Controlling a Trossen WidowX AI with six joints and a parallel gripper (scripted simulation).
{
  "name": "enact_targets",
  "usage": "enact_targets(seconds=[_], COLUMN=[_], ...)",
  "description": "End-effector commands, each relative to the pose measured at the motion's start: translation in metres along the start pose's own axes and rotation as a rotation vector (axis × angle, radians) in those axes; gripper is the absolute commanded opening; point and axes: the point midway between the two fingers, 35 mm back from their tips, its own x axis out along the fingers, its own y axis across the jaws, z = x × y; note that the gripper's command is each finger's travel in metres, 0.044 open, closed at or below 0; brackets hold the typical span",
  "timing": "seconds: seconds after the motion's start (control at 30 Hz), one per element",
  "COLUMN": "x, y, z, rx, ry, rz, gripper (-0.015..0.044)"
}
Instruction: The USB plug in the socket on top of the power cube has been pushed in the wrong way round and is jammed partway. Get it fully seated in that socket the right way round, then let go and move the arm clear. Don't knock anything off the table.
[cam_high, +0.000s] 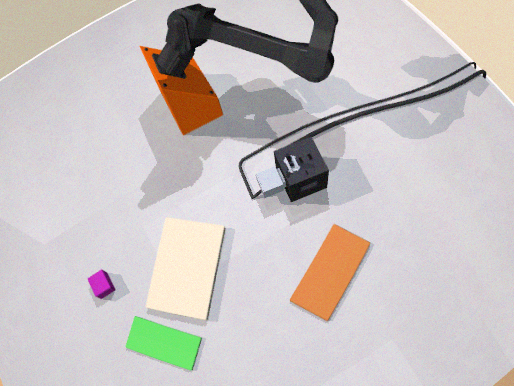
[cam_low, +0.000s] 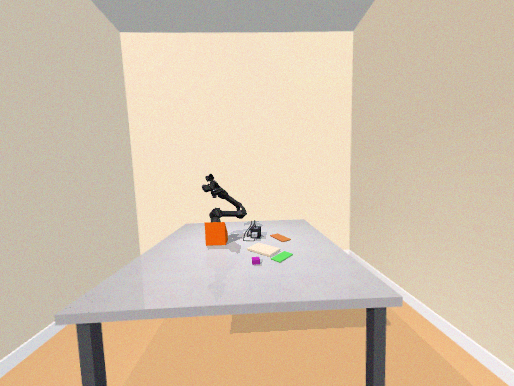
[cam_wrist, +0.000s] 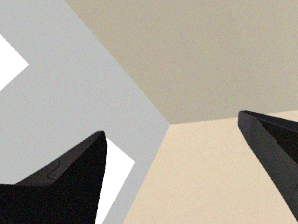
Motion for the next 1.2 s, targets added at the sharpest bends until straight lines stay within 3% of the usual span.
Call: enact_targets(seconds=[0.0,0.17,0.47,0.73,0.97,1.17], x=[0.0,0.013,0.05,0.066,0.057,0.02], y=[0.0,-0.009,-0.056,-0.112,-0.179,-0.24], z=[0.0,-0.008,-0.043,-0.083,-0.127,-0.162], rx=[0.001,0.027,0.026,-0.138,-0.246,-0.359], ry=[0.002,0.078,0.3,0.495,0.66,0.806], rz=[-0.003,-0.11,-0.498,-0.81,-1.141,-1.452], gripper=[0.0426,0.044,0.044,0.044,0.044,0.044])
